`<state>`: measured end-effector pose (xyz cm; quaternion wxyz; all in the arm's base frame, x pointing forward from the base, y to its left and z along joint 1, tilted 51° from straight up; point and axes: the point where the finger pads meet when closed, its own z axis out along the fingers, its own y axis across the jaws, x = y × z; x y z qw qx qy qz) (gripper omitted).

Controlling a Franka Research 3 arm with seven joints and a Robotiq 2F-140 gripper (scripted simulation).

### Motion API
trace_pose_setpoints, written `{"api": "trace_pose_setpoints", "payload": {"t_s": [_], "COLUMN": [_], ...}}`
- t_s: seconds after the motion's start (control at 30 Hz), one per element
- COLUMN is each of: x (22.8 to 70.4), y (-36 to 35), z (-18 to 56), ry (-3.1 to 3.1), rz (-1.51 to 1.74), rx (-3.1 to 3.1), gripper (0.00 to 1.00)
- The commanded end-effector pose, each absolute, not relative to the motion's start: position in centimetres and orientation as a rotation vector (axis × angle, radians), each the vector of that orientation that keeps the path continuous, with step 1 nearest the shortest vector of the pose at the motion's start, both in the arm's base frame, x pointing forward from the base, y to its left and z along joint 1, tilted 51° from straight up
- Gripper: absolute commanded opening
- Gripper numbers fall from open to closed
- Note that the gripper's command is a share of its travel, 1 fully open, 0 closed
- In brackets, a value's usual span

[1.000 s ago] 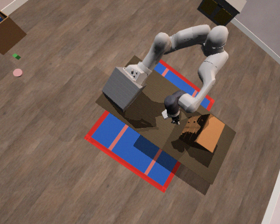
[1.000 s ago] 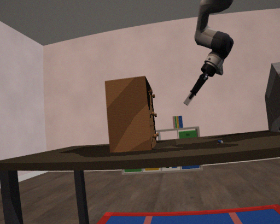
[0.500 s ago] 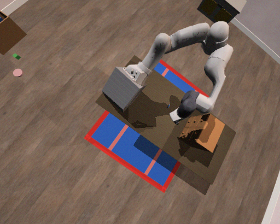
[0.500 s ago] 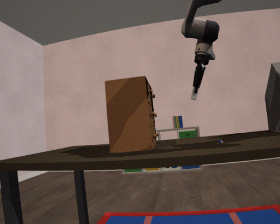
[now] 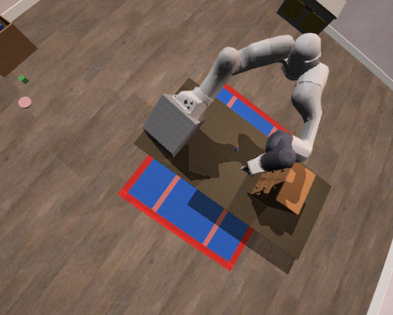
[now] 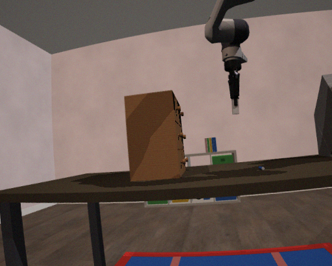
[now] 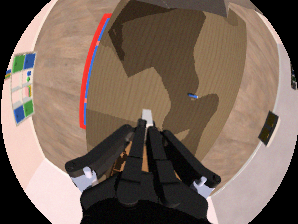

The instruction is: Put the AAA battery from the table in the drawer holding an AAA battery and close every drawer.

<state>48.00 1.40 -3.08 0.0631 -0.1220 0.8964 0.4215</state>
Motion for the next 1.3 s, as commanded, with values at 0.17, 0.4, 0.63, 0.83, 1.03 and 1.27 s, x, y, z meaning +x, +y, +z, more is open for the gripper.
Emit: {"api": "trace_pose_setpoints", "payload": {"t_s": [0.17,0.4,0.63,0.83,1.03,1.27], "x": [47.17,47.16,47.16,47.16,47.16,47.16], "y": [1.52,1.52,1.52,1.52,1.52,1.52], "z": [-2.79,-2.79,-2.79,-2.79,-2.79,-2.79], "ry": [2.789,2.790,2.790,2.790,2.790,2.790], "rz": [1.340,1.340,1.340,1.340,1.340,1.340], "rx": [-0.300,-0.300,-0.300,-0.300,-0.300,-0.300], "gripper": [0.00,0.00,0.00,0.00,0.00,0.00]}}
